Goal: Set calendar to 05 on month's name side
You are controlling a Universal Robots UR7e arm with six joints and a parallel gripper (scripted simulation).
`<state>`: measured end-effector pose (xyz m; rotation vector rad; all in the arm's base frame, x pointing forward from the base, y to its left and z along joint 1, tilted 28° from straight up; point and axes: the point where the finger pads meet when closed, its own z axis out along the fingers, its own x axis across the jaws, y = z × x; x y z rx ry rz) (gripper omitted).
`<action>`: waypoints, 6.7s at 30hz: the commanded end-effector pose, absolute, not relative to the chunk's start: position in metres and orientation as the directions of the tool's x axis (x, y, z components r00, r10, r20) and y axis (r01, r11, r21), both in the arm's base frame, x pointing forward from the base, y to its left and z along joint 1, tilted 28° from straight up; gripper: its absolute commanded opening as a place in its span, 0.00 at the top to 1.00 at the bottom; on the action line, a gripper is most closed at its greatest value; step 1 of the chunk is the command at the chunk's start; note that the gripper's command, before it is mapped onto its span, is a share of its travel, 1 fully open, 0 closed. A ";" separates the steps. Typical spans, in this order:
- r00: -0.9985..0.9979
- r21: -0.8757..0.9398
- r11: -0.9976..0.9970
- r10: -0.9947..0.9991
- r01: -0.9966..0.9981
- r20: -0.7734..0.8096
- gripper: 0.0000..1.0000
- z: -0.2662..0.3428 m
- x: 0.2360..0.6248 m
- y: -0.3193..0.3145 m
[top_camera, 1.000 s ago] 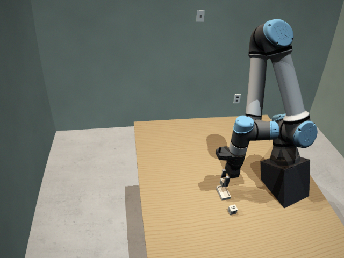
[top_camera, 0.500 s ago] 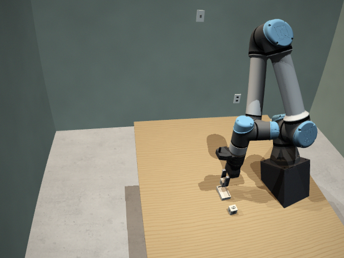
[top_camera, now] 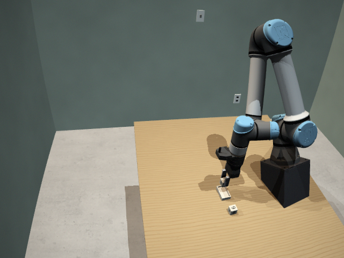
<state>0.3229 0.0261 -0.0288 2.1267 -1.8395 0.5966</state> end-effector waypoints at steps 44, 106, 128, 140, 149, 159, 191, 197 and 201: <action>0.111 -0.067 -0.160 -0.875 -0.985 0.471 0.40 -0.050 0.326 0.015; 0.111 -0.067 -0.160 -0.875 -0.985 0.471 0.40 -0.059 0.328 0.010; 0.111 -0.067 -0.160 -0.875 -0.985 0.471 0.40 -0.060 0.328 0.010; 0.111 -0.067 -0.160 -0.875 -0.985 0.471 0.40 -0.060 0.328 0.010; 0.111 -0.067 -0.160 -0.875 -0.985 0.471 0.40 -0.060 0.328 0.010; 0.111 -0.067 -0.160 -0.875 -0.985 0.471 0.40 -0.060 0.328 0.010; 0.111 -0.067 -0.160 -0.875 -0.985 0.471 0.10 -0.060 0.328 0.010; 0.111 -0.067 -0.160 -0.875 -0.985 0.471 0.10 -0.059 0.328 0.010; 0.111 -0.067 -0.160 -0.875 -0.985 0.471 0.10 -0.057 0.327 0.011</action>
